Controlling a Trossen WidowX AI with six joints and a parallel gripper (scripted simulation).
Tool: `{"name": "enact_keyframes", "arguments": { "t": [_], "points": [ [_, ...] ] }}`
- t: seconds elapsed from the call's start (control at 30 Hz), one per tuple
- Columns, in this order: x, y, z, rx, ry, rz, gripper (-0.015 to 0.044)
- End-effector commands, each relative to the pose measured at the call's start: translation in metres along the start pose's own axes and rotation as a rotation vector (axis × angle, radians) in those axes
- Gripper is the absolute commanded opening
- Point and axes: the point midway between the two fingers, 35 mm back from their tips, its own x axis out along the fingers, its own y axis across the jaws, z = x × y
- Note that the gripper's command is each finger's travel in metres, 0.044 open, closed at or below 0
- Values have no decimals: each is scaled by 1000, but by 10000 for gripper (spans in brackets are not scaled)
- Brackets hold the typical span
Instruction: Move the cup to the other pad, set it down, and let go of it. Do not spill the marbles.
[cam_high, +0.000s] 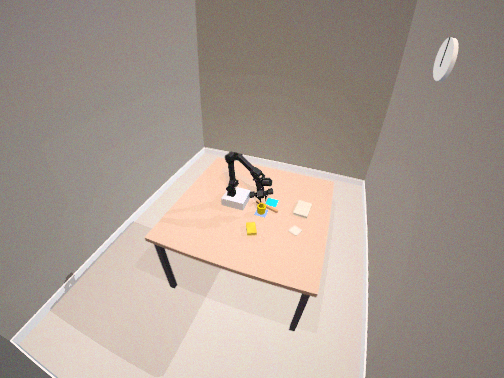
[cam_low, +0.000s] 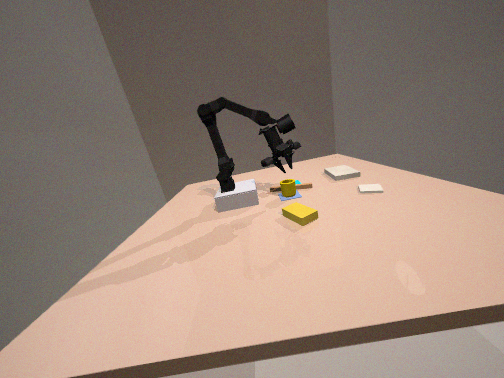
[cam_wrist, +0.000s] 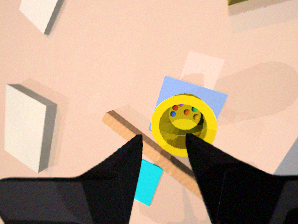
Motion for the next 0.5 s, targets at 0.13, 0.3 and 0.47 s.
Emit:
{"name": "enact_keyframes", "arguments": {
  "t": [0.13,0.3,0.47],
  "points": [
    [11,-36,-12,310,100,-267,167],
    [12,-36,-12,310,100,-267,167],
    [18,-37,-13,310,100,-267,167]
  ]
}}
